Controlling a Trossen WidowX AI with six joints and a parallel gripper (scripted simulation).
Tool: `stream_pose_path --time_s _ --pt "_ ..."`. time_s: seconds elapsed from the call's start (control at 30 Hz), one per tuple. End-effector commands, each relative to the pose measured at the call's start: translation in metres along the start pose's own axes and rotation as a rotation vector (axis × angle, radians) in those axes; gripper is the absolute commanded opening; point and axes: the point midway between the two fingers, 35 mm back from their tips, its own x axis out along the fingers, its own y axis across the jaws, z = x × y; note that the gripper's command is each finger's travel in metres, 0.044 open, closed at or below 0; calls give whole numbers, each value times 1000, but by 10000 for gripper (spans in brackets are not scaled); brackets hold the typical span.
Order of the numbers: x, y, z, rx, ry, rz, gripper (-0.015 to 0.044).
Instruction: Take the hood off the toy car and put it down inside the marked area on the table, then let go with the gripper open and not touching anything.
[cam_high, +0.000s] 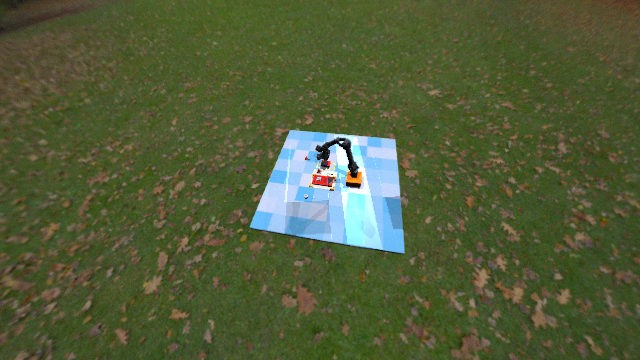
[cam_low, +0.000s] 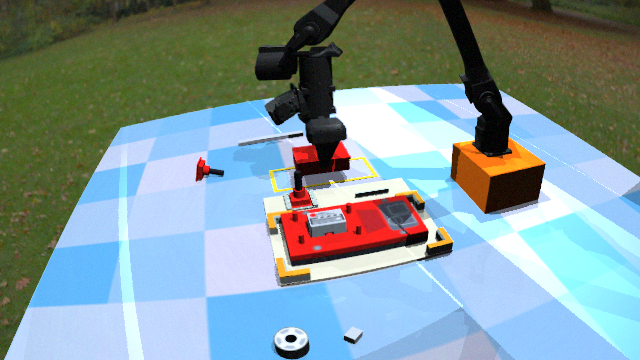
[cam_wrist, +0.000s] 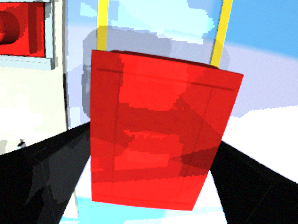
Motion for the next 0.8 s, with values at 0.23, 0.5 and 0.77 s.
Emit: stream_pose_path --time_s 0.23,0.5,0.77 --pt "7 1 -1 -5 3 5 0" --pt "11 1 -1 -5 3 5 0" --pt "15 1 -1 -5 3 5 0"
